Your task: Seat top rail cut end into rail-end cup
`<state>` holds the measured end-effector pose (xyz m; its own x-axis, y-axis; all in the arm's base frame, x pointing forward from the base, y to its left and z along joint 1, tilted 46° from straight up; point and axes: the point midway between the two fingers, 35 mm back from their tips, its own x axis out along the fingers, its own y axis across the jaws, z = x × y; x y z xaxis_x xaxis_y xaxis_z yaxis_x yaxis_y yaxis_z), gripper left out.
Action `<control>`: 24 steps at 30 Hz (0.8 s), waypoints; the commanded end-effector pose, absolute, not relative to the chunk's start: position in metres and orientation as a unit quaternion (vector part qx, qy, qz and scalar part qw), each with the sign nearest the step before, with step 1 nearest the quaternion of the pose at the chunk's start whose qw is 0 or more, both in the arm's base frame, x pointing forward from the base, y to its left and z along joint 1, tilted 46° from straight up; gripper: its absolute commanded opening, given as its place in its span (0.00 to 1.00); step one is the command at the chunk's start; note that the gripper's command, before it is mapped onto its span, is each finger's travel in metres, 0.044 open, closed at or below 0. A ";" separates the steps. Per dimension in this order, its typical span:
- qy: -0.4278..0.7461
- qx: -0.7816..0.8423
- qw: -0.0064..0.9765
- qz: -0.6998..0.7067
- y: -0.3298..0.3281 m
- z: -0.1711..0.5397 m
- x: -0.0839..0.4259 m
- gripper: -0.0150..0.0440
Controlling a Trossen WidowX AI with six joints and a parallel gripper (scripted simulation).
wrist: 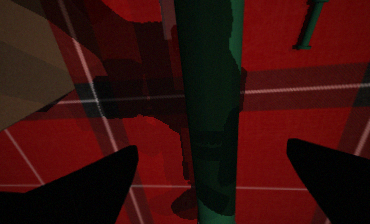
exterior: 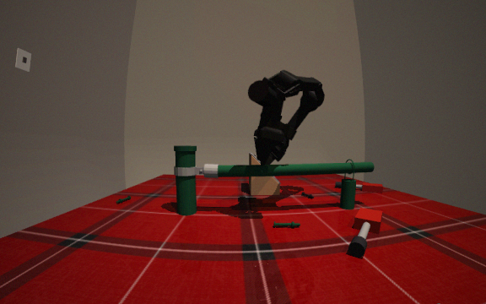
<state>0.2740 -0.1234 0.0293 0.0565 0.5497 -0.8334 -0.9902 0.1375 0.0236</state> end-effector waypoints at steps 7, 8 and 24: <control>0.364 -0.309 0.661 0.578 -0.144 0.061 0.270 1.00; 0.364 -0.309 0.661 0.578 -0.144 0.061 0.270 1.00; 0.364 -0.309 0.661 0.578 -0.144 0.061 0.270 1.00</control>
<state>0.2707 -0.1434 0.0610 0.0705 0.5426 -0.8370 -0.9893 0.1455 0.0110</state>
